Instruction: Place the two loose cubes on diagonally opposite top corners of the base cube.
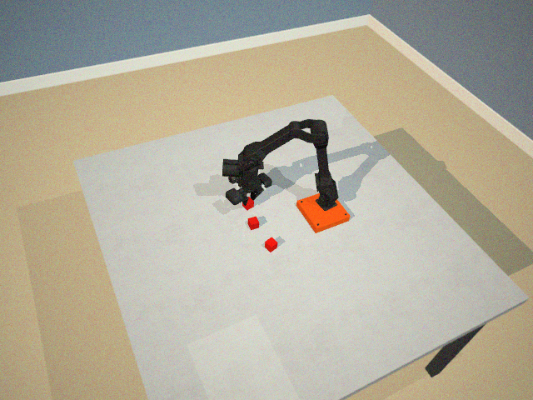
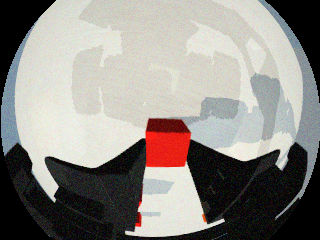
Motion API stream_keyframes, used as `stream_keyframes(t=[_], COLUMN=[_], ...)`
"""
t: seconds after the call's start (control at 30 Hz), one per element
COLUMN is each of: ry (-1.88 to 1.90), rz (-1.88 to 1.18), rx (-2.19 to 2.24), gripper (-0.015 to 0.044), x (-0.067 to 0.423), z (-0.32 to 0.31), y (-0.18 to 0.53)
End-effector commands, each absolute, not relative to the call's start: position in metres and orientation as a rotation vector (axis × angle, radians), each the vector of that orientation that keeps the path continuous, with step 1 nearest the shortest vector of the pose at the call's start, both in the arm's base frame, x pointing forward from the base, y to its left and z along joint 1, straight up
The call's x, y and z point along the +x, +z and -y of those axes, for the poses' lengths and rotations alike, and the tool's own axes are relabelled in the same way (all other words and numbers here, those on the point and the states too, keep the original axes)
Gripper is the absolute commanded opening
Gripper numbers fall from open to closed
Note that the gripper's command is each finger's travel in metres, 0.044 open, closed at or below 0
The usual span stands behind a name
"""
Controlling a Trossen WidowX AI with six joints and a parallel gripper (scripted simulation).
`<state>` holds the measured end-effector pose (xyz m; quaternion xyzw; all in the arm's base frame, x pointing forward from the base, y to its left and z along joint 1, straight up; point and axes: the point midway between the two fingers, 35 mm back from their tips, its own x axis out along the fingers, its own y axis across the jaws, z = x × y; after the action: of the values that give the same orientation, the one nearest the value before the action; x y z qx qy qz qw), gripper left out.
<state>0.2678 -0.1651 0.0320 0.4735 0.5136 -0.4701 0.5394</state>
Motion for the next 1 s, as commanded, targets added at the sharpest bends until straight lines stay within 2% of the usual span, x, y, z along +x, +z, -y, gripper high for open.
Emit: stream_keyframes(t=[0.0, 0.97], ry=[-1.127, -1.127], rz=[-1.226, -1.226], rx=[1.125, 1.125], gripper=[0.0105, 0.0105], x=[0.267, 0.27], z=[0.165, 0.166], y=[0.029, 0.112])
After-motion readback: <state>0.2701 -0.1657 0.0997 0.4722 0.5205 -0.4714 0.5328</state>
